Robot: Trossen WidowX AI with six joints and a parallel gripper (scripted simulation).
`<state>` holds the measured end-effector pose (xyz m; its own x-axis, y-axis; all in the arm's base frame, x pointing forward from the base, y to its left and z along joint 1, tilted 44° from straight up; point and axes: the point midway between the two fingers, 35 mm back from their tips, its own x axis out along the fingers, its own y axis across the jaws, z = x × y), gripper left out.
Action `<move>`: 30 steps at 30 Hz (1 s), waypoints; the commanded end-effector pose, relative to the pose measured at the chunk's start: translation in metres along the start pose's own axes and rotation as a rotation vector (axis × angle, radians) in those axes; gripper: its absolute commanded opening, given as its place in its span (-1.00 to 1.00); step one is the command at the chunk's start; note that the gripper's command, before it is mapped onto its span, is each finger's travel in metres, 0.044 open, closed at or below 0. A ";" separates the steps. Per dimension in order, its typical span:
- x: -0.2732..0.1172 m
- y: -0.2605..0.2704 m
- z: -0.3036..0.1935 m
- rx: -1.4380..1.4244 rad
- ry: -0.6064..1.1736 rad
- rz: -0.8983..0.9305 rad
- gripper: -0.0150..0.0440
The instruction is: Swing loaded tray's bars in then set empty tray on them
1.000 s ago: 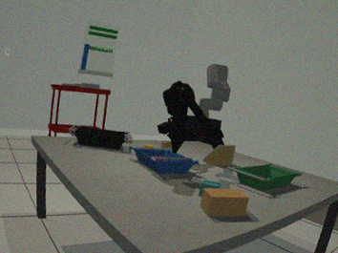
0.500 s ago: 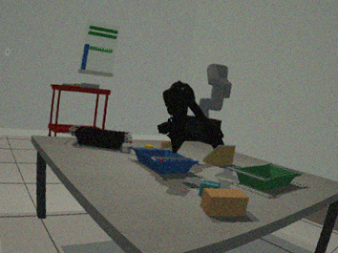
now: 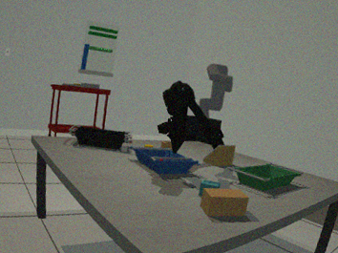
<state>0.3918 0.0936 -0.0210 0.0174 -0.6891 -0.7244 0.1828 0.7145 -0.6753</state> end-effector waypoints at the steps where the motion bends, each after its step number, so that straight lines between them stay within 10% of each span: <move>1: 0.000 0.000 0.000 0.000 0.000 0.000 -0.49; 21: 0.000 0.000 0.000 0.000 0.000 0.000 -0.49; 30: -0.010 0.000 0.001 0.000 0.000 0.001 0.31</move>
<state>0.3915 0.0942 -0.0194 0.0144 -0.6911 -0.7226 0.1786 0.7128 -0.6782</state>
